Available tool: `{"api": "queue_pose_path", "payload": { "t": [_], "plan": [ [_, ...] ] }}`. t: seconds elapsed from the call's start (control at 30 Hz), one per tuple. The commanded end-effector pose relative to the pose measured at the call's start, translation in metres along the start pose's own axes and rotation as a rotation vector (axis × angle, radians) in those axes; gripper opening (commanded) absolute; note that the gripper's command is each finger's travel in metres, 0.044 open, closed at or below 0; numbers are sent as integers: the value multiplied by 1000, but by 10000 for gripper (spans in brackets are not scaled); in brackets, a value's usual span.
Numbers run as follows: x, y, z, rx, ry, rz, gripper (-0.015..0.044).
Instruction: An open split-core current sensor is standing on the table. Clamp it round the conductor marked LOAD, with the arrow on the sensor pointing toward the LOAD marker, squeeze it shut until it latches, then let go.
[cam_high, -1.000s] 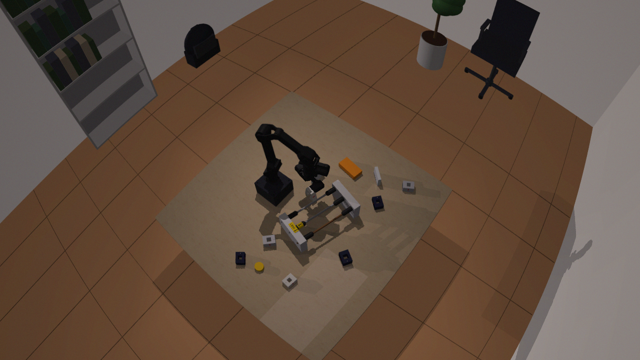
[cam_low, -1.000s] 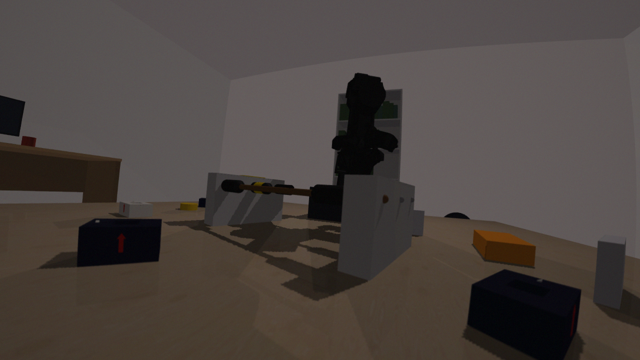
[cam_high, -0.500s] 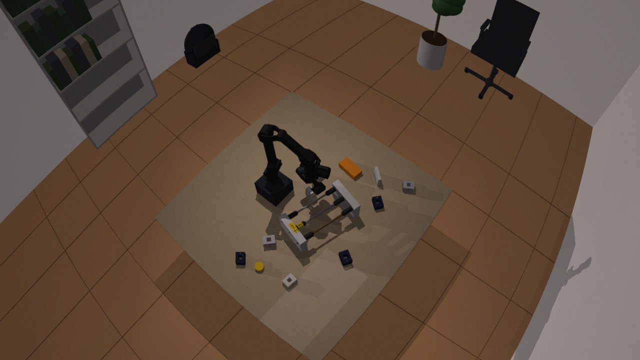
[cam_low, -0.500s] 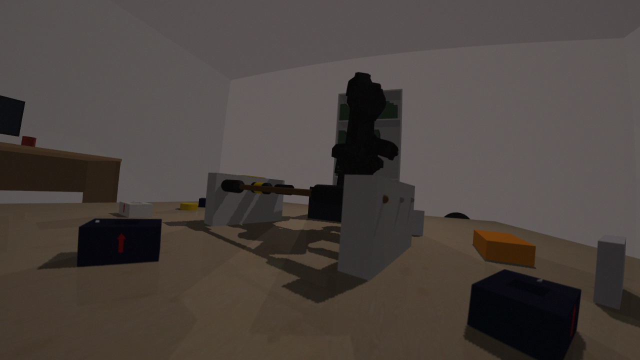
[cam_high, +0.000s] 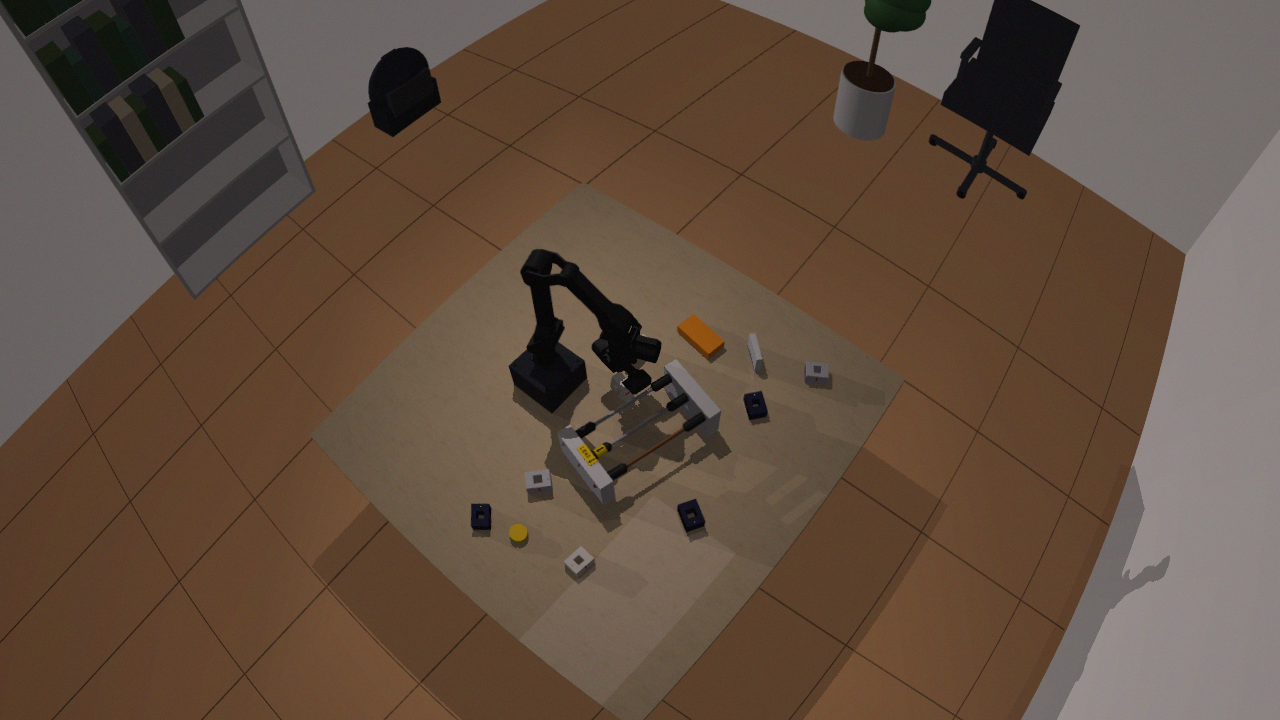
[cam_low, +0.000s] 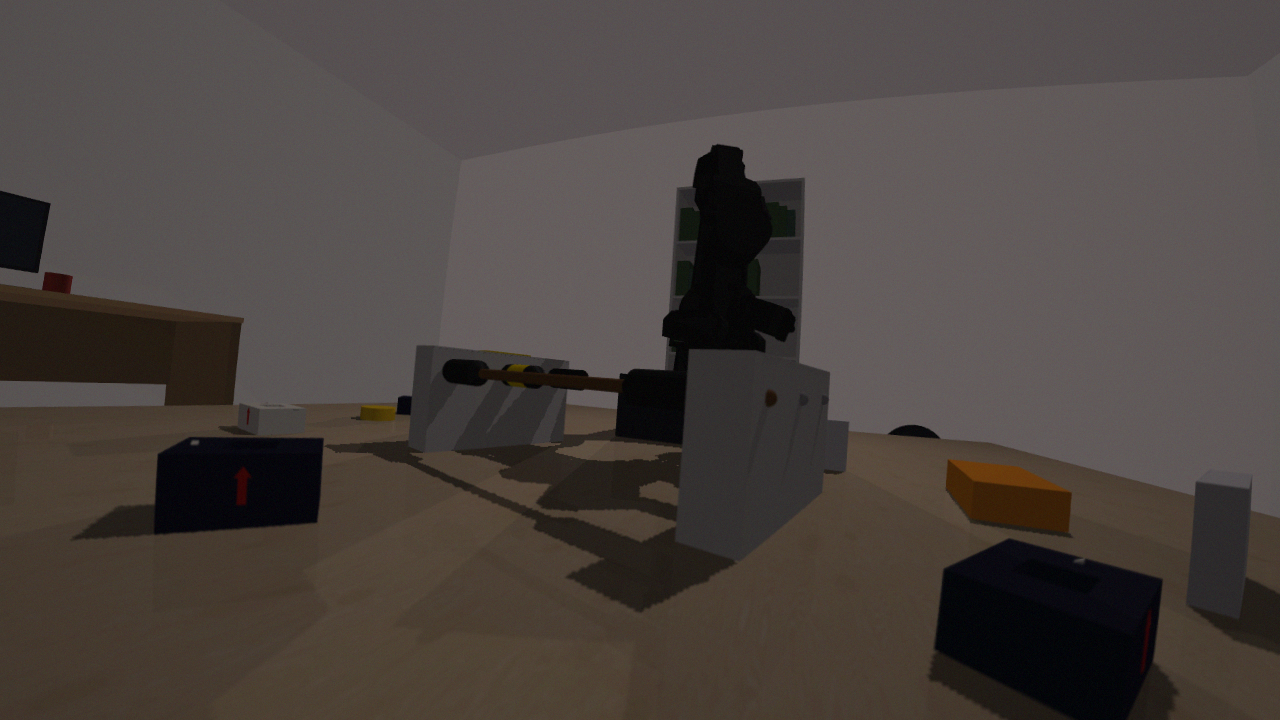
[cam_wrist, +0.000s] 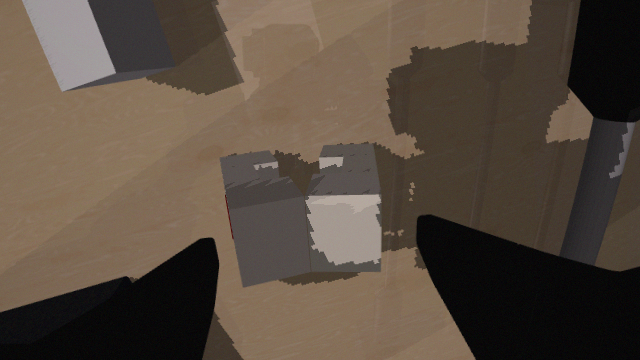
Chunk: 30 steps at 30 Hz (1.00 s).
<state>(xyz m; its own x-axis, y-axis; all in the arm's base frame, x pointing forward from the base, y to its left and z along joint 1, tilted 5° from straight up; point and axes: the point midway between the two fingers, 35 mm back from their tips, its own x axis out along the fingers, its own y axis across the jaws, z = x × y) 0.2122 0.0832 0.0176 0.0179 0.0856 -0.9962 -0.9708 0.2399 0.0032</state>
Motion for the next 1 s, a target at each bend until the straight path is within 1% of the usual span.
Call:
{"api": "queue_pose_path", "payload": {
  "t": [0.0, 0.13, 0.73, 0.83, 0.97],
  "plan": [
    [7, 2, -1, 5, 0, 6, 320],
    [11, 3, -1, 5, 0, 6, 320],
    [7, 1, -1, -1, 1, 2, 200],
    [2, 0, 0, 0, 1, 2, 121],
    [-17, -3, 2, 1, 1, 2, 16]
  ]
}}
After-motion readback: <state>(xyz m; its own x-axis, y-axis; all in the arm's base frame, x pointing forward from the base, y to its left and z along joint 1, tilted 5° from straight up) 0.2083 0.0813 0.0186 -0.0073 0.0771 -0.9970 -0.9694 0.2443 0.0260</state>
